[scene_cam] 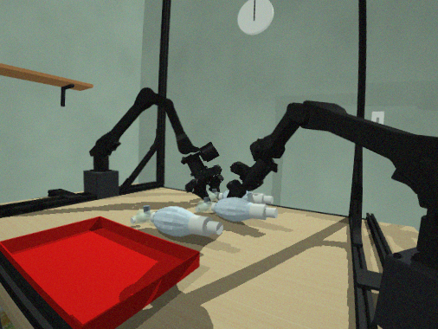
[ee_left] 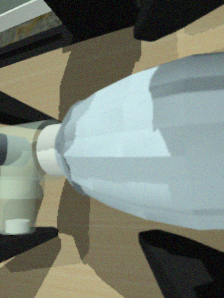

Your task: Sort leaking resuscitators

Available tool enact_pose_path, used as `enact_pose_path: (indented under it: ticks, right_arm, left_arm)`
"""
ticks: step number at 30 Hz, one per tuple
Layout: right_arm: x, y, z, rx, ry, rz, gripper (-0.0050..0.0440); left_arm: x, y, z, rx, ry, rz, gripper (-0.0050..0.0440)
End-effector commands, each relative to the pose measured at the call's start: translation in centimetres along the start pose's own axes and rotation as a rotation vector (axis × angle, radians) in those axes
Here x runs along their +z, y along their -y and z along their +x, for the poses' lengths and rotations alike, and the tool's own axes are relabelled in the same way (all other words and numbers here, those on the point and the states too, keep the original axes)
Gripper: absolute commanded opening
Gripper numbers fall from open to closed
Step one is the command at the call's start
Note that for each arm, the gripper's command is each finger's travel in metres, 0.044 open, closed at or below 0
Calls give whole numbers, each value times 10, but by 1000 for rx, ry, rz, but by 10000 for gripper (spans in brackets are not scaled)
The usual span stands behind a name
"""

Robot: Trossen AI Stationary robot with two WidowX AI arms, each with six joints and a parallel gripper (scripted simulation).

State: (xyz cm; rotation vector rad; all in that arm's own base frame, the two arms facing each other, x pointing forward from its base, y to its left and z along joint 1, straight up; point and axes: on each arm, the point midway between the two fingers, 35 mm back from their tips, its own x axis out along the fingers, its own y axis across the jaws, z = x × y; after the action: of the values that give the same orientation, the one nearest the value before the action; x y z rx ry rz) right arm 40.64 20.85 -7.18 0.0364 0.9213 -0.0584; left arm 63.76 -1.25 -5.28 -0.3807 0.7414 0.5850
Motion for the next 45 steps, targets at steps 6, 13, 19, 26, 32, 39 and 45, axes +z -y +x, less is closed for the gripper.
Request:
enact_pose_path:
  ticks: [6,13,19,26,32,39,45]
  right_arm:
    - [0,0,0,-1,0,-1,0]
    - [0,0,0,-1,-1,0,0]
    - [0,0,0,-1,-1,0,0]
    - [0,0,0,-1,-1,0,0]
    - [-1,1,0,-3,-3,-1,0]
    - [-1,1,0,-3,-3,-1,0]
    - [-1,1,0,-3,-3,-1,0]
  left_arm:
    - [0,-1,0,1,-1,1,440]
    - [0,-1,0,1,0,1,440]
    - [0,-1,0,1,0,1,440]
    - [0,-1,0,1,0,1,440]
    - [0,-1,1,2,0,1,0]
    - [0,-1,1,2,0,1,0]
    - [0,-1,1,2,0,1,0]
